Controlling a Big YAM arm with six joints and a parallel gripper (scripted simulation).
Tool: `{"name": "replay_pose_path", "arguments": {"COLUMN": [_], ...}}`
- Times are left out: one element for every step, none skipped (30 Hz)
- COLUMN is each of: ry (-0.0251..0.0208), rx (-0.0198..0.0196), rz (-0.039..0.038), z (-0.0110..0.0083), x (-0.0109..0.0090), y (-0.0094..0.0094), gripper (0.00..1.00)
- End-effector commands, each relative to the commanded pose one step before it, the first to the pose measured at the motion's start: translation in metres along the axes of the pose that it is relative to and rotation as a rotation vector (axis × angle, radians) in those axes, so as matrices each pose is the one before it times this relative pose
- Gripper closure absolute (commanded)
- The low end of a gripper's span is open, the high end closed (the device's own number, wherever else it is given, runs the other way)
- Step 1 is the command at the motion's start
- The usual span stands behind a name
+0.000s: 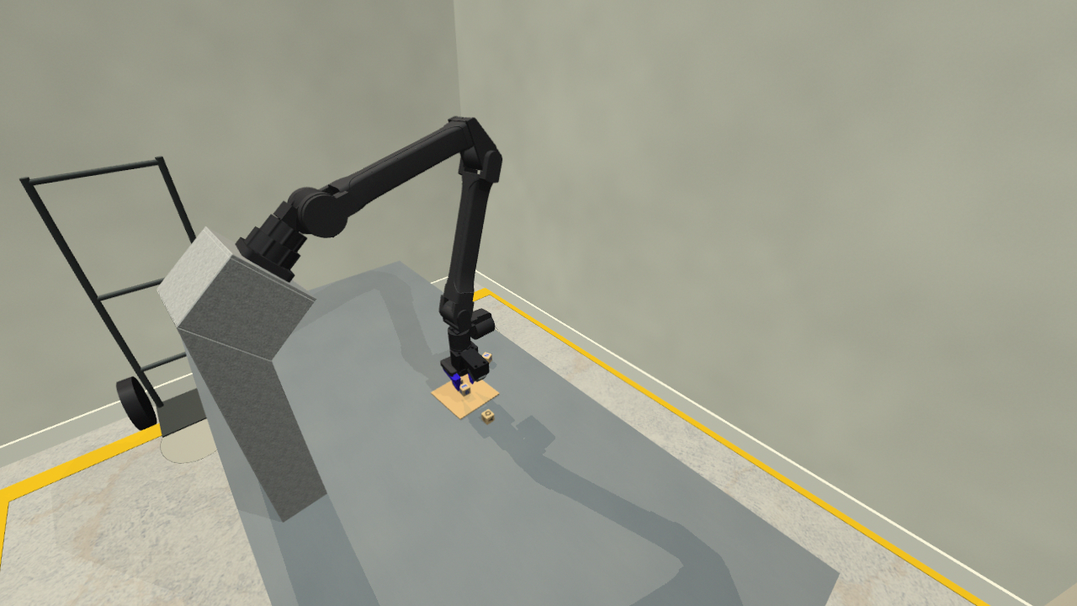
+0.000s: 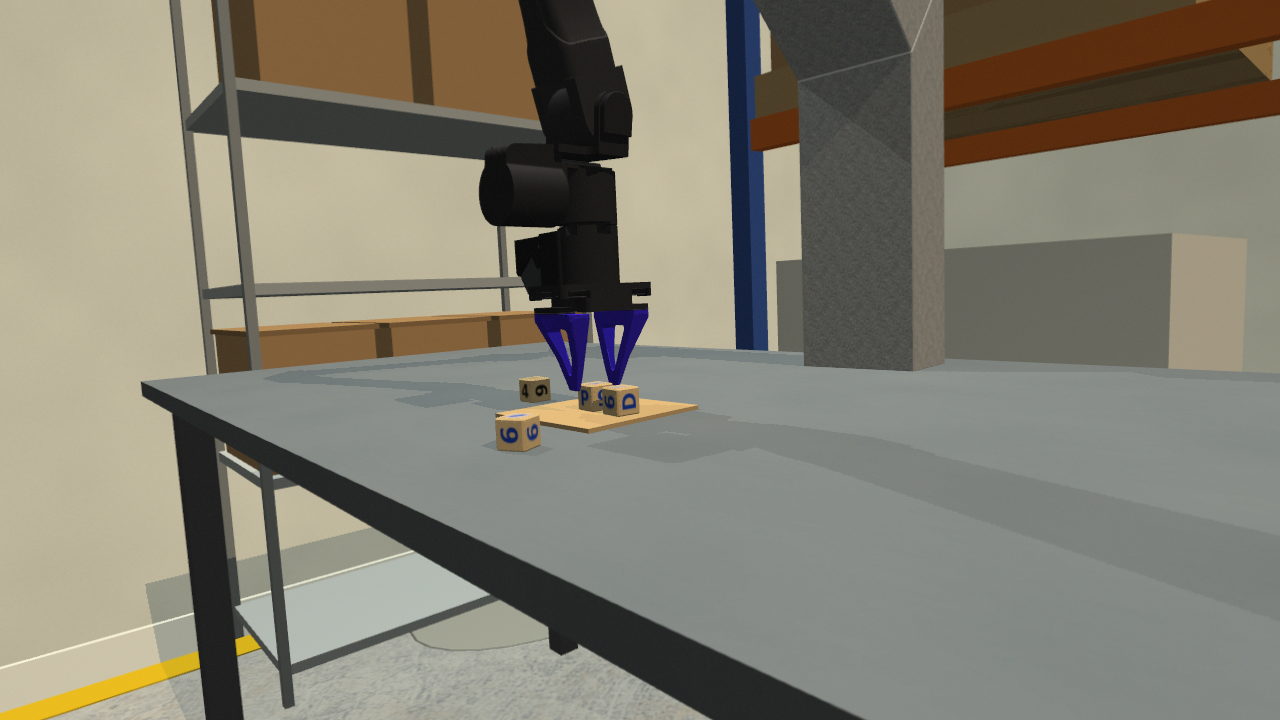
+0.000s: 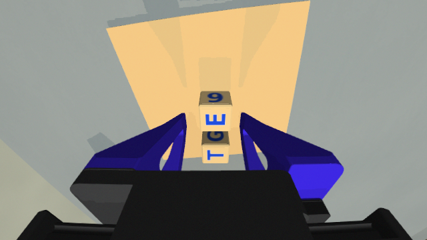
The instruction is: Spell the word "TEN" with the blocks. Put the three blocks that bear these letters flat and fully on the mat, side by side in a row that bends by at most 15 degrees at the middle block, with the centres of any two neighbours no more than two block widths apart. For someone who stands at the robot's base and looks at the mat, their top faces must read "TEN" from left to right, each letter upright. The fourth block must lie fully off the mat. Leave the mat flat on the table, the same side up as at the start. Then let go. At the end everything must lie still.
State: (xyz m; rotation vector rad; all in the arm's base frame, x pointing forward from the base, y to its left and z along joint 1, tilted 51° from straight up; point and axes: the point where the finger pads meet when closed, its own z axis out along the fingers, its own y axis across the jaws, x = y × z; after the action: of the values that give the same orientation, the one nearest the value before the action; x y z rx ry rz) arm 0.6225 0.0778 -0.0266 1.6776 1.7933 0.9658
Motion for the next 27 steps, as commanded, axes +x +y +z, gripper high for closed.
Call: {"name": "replay_pose_path", "arguments": {"ry": [-0.01336, 0.00015, -0.00004, -0.00015, -0.00001, -0.00029, -0.00039, -0.00017, 0.00000, 0.00000, -0.00065, 0.00147, 0.00012, -0.00015, 0.00004, 0.00016, -0.00002, -0.00041, -0.00068, -0.00048, 0.00008, 0.00041, 0.00051, 0.00029, 0.00004, 0.00000, 0.00000], "rx": [0.00643, -0.00198, 0.00063, 0.00210, 0.00006, 0.00404, 0.00550, 0.00232, 0.00000, 0.00000, 0.00707, -0.01962, -0.00189, 0.00190, -0.00071, -0.00250, 0.00023, 0.00592, 0.00981, 0.00657, -0.00172, -0.00658, -0.00759, -0.00422, 0.00188, 0.00000, 0.00000], "rz": [0.01196, -0.00077, -0.00056, -0.00043, -0.00059, -0.00024, -0.00011, -0.00035, 0.00000, 0.00000, 0.00009, -0.00216, -0.00064, -0.00029, -0.00048, -0.00060, -0.00033, 0.00019, 0.00056, 0.00031, -0.00036, -0.00074, -0.00080, -0.00047, -0.00004, 0.00000, 0.00000], "z": [-0.01442, -0.00155, -0.00154, -0.00152, -0.00149, 0.00000, -0.00011, -0.00129, 0.00000, 0.00000, 0.00223, -0.00672, -0.00217, -0.00110, -0.00102, -0.00094, -0.00085, 0.00037, 0.00282, 0.00069, -0.00172, -0.00233, -0.00191, -0.00084, 0.00071, 0.00000, 0.00000], "x": [-0.01012, 0.00004, -0.00001, -0.00004, 0.00000, -0.00032, -0.00032, -0.00005, 0.00000, 0.00000, -0.00074, 0.00125, 0.00019, -0.00004, 0.00001, 0.00004, 0.00000, -0.00028, -0.00063, -0.00037, 0.00016, 0.00040, 0.00037, 0.00016, -0.00002, 0.00000, 0.00000], "y": [-0.00147, 0.00044, -0.00019, -0.00056, -0.00006, -0.00275, -0.00292, -0.00069, 0.00000, 0.00000, -0.00592, 0.01100, 0.00160, -0.00050, 0.00014, 0.00059, -0.00007, -0.00278, -0.00493, -0.00379, 0.00095, 0.00373, 0.00360, 0.00167, -0.00093, 0.00000, 0.00000], "gripper": [0.53, 0.53, 0.53, 0.53, 0.53, 0.53, 0.53, 0.53, 0.53, 0.53, 0.53, 0.53, 0.53, 0.53, 0.53, 0.53, 0.53, 0.53, 0.53, 0.53, 0.53, 0.53, 0.53, 0.53, 0.53, 0.53, 0.53]}}
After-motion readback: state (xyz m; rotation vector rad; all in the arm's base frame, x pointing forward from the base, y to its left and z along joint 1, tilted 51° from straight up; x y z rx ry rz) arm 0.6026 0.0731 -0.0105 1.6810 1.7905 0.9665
